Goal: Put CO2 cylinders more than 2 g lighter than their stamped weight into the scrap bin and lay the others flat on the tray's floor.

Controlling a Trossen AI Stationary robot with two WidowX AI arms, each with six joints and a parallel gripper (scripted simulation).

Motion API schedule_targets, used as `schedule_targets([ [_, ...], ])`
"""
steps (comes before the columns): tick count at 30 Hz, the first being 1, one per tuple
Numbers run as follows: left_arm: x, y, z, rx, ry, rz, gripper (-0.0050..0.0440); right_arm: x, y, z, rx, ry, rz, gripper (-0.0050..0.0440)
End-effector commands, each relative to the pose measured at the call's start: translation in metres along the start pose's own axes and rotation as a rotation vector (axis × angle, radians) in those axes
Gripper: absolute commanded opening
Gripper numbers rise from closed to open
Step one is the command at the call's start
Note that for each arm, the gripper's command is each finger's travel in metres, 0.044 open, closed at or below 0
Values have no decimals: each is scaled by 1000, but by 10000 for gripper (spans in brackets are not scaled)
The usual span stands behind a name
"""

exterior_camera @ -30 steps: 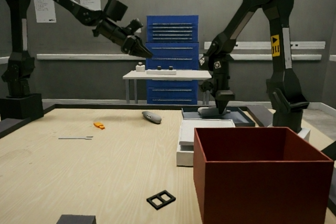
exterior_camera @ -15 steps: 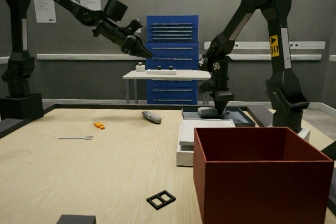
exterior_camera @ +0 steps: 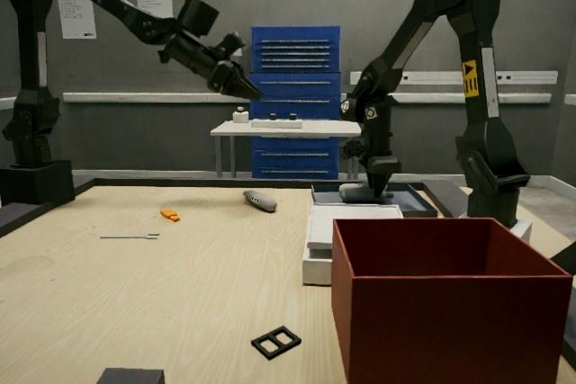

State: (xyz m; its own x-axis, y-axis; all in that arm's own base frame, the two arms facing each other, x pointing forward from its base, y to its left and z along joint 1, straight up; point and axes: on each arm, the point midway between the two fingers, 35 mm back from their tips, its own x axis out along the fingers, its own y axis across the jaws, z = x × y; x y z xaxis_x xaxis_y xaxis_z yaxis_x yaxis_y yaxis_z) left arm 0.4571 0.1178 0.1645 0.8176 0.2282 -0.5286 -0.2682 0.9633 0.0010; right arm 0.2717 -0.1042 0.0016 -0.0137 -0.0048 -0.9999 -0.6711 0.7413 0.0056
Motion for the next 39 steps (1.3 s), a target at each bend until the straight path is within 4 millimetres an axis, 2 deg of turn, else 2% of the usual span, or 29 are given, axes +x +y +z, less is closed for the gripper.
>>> schedule_targets([
  [1, -4, 0, 9, -2, -25, 0, 440, -21, -9, 4, -3, -26, -47, 261],
  [8, -4, 0, 9, -2, -25, 0, 440, -71, -6, 4, -2, -28, -46, 429],
  [11, -4, 0, 4, -2, -14, 0, 440, -74, -6, 4, -2, -28, -46, 440],
  [16, -18, -3, 7, -1, -23, -5, 440, -71, -6, 4, -2, -23, -36, 440],
  [20, -48, -6, 5, 0, -21, -7, 440, -70, -6, 3, -2, -22, -35, 440],
  [23, -80, -10, -1, 5, -20, -14, 440, -68, -4, 2, -1, -17, -29, 440],
  [30, -149, -15, -34, 15, -8, -31, 440, -68, -4, 2, -1, -17, -29, 440],
  [32, -149, -15, -34, 15, -8, -31, 440, -68, -4, 2, -1, -17, -29, 440],
  [39, -194, -15, -70, 23, -12, -45, 440, -68, -4, 2, -1, -17, -29, 440],
])
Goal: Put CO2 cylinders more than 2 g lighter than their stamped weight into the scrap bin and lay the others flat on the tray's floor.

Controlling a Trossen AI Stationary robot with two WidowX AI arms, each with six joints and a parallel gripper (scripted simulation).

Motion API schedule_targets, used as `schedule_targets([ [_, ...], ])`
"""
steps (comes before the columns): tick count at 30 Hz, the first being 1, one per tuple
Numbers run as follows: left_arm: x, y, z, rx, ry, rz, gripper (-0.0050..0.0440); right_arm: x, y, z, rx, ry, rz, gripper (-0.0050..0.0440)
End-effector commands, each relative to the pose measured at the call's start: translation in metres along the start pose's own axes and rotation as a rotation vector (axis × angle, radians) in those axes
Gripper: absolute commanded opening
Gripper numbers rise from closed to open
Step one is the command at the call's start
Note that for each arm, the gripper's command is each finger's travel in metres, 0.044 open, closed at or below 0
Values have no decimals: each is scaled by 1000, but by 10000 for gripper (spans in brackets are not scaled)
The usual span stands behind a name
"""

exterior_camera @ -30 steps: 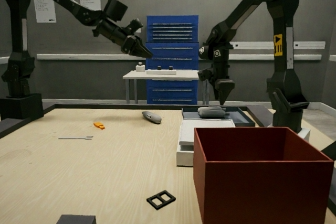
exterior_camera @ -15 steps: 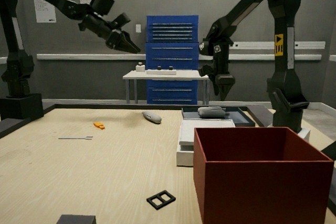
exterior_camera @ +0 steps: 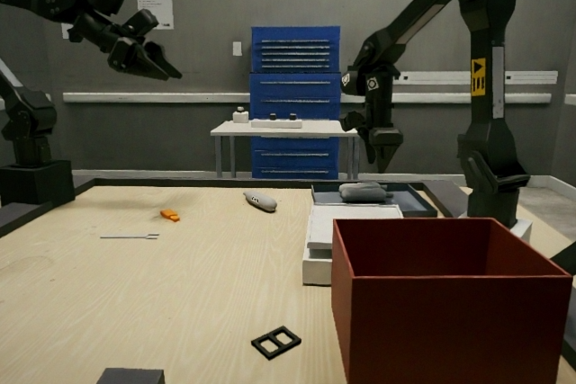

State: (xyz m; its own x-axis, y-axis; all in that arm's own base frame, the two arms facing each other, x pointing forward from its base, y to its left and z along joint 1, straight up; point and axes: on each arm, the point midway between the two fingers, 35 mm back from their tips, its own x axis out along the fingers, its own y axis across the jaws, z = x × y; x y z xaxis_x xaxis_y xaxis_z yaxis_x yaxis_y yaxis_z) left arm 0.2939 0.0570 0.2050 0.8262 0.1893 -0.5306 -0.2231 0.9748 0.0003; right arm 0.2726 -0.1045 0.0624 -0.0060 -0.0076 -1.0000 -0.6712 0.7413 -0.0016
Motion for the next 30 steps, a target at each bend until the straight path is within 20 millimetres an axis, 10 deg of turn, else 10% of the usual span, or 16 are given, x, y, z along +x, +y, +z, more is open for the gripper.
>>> schedule_targets([
  [1, -30, -2, -17, 1, -14, -6, 440, -7, -3, 2, -1, -13, -22, 440],
  [11, -41, -3, -33, 6, -7, -12, 440, -7, -3, 26, 50, -50, -29, 440],
  [22, -42, -3, -33, 5, -10, -13, 440, -10, 13, 169, 332, -273, -96, 440],
  [30, -42, -3, -33, 5, -10, -13, 440, -12, 21, 220, 519, -360, -102, 440],
])
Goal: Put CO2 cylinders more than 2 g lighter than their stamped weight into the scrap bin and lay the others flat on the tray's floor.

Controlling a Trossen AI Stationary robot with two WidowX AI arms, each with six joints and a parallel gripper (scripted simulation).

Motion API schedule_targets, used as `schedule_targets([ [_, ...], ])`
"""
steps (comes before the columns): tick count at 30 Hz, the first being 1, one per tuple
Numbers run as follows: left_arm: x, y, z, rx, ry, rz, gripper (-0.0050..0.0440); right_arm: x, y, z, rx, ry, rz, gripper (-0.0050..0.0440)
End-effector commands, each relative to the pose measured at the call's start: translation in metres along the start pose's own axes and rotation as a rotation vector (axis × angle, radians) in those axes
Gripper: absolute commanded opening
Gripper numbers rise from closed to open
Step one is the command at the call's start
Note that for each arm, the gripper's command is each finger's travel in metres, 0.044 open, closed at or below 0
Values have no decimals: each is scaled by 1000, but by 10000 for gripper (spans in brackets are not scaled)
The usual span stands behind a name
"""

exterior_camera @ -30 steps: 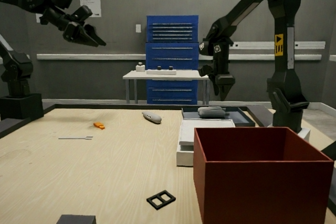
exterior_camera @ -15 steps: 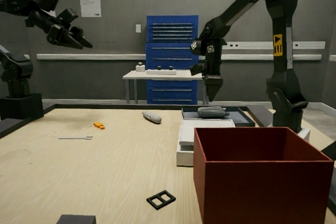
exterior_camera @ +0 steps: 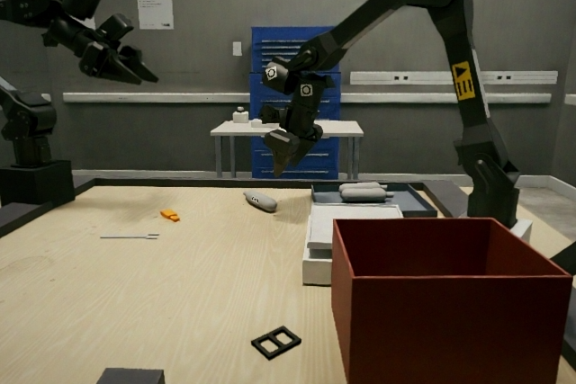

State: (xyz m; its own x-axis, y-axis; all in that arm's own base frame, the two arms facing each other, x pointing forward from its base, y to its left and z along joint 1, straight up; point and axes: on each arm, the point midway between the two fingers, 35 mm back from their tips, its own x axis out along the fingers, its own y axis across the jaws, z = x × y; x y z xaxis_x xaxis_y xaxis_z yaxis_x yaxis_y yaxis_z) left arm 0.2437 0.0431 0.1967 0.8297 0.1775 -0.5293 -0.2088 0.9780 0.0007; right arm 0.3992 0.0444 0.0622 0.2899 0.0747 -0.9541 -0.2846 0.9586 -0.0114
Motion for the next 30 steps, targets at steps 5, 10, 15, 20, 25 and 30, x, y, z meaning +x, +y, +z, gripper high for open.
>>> schedule_targets([
  [5, -2, 0, 4, -2, -13, -1, 440, 1, 15, 38, 108, -79, -30, 440],
  [10, -2, 0, 4, -2, -13, -1, 440, 1, 14, 38, 112, -78, -31, 440],
  [15, -2, 0, 4, -2, -13, -1, 440, 1, 14, 38, 111, -78, -29, 440],
  [20, -2, 0, 4, -2, -13, -1, 440, 2, 14, 38, 113, -74, -28, 392],
  [25, -2, 0, 4, -2, -13, -1, 440, 6, 13, 45, 156, -38, -27, 272],
  [30, -2, 0, 4, -2, -13, -1, 440, 13, 11, 57, 229, 20, -26, 249],
])
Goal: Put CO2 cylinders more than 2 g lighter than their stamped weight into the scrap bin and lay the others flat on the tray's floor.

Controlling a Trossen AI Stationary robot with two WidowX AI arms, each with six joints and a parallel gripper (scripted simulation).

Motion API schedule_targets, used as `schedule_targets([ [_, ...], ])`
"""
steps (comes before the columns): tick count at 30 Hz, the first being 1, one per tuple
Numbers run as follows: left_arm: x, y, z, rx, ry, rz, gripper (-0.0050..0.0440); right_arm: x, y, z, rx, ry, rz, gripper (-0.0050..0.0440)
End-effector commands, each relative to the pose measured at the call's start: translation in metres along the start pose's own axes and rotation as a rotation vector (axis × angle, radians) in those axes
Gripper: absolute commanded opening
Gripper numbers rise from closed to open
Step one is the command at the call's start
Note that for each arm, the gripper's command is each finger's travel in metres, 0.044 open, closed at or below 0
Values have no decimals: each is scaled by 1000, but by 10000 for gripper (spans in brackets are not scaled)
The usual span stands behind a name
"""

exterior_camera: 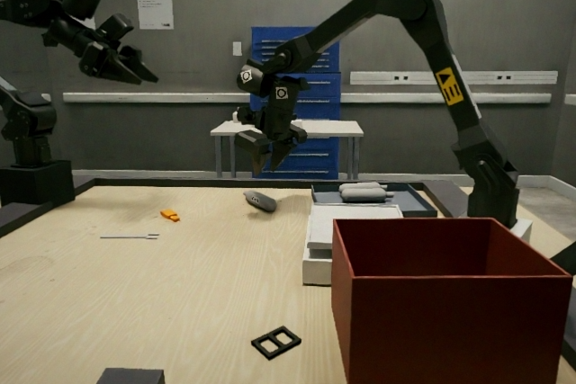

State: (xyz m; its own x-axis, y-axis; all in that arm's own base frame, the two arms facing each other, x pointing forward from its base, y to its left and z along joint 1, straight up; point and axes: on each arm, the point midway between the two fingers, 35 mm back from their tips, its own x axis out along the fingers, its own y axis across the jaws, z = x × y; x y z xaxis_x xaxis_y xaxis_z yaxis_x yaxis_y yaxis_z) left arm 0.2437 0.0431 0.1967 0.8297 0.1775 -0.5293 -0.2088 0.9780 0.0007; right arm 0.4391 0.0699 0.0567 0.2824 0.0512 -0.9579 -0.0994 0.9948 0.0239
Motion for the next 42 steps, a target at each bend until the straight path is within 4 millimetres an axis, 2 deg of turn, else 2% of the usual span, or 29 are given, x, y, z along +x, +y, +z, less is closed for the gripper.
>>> schedule_targets([
  [1, -2, 0, 4, -2, -12, -1, 440, -6, 0, 15, 38, 8, -4, 249],
  [7, -2, 0, 4, -2, -12, -1, 440, 8, 1, 30, 170, 114, -22, 249],
  [15, -2, 0, 4, -2, -12, -1, 440, 24, 1, 37, 302, 220, -55, 249],
  [26, -2, 0, 4, -2, -12, -1, 440, 28, 1, 38, 338, 248, -67, 249],
  [32, -2, 0, 4, -2, -12, -1, 440, 43, 0, 29, 336, 271, -72, 249],
  [42, -2, 0, 4, -2, -12, -1, 440, 55, 0, 25, 336, 271, -72, 249],
])
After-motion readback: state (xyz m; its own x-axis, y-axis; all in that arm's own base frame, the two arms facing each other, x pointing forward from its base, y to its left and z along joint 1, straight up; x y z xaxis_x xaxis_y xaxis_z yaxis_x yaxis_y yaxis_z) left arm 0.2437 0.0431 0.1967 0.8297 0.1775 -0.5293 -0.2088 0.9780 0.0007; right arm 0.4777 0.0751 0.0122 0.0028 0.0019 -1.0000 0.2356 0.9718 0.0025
